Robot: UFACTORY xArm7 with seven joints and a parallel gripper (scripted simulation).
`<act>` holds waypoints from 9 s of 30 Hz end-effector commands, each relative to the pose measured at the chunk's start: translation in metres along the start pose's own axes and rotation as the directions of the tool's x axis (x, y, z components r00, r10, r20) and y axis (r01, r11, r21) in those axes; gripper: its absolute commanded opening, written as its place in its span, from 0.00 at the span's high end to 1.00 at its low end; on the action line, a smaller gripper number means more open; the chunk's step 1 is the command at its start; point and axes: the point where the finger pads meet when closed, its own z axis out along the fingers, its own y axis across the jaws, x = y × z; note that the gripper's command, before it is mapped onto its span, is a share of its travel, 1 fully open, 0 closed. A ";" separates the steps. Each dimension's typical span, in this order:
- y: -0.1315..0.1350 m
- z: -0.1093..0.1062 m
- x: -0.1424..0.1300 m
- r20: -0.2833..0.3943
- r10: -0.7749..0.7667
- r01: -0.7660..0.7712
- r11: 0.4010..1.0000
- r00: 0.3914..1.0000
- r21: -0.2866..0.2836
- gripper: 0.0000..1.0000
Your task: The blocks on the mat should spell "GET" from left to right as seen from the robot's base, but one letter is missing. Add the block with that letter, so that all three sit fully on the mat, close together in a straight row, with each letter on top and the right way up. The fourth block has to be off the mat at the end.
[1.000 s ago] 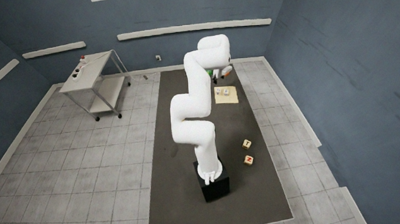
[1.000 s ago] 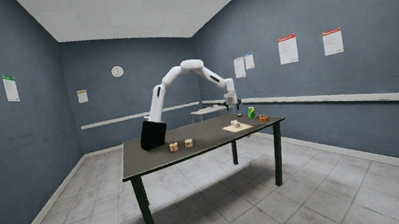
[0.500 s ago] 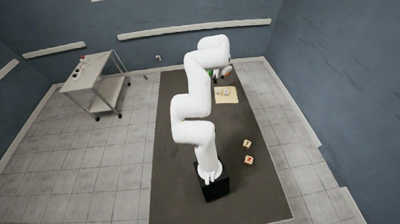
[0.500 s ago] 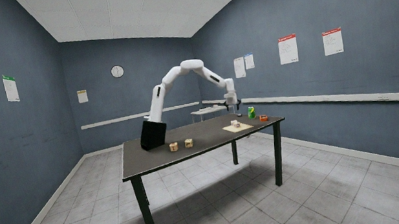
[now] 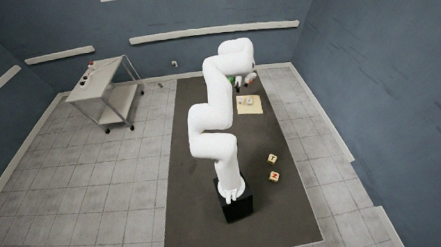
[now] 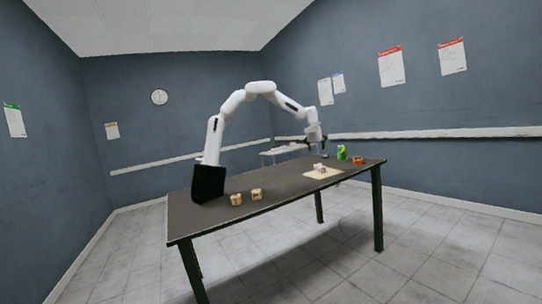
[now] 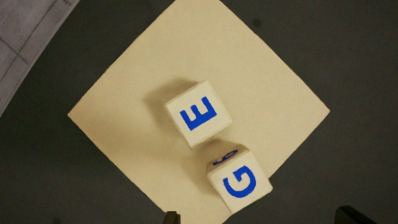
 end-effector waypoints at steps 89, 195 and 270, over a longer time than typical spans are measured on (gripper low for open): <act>0.355 -0.037 0.485 0.004 0.003 -0.003 1.000 1.000 0.004 0.00; 0.273 0.000 0.410 0.005 0.003 -0.003 1.000 1.000 0.004 0.00; 0.241 -0.005 0.479 0.000 -0.276 0.276 0.961 0.961 0.003 0.00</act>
